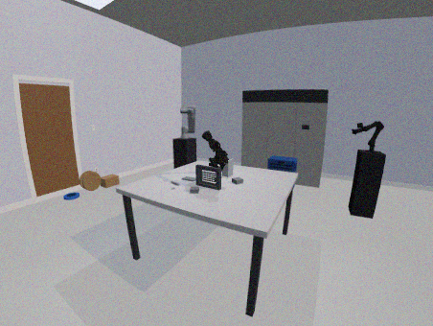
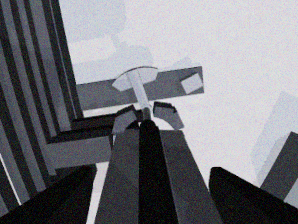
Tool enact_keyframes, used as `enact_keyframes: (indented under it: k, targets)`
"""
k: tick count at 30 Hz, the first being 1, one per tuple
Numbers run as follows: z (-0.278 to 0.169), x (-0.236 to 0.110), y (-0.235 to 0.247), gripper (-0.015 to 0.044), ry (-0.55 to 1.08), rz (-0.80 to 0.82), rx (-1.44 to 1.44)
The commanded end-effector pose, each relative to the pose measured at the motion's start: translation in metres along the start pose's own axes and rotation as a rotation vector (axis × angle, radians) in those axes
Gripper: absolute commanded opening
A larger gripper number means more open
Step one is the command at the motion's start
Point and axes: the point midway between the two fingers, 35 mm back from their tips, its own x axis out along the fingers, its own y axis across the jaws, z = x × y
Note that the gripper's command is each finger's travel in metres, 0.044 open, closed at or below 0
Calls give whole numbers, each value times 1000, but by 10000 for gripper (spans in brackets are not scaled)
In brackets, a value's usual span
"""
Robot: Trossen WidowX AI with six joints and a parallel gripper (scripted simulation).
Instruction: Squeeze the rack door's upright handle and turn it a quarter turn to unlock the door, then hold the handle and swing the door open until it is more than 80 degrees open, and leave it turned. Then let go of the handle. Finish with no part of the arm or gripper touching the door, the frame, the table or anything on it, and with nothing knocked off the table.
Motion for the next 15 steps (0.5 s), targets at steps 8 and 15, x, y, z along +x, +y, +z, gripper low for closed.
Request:
enact_keyframes:
  k: [8,15]
  targets:
    - [0,0,0,174,-2,0,6]
    - [0,0,0,127,-2,0,6]
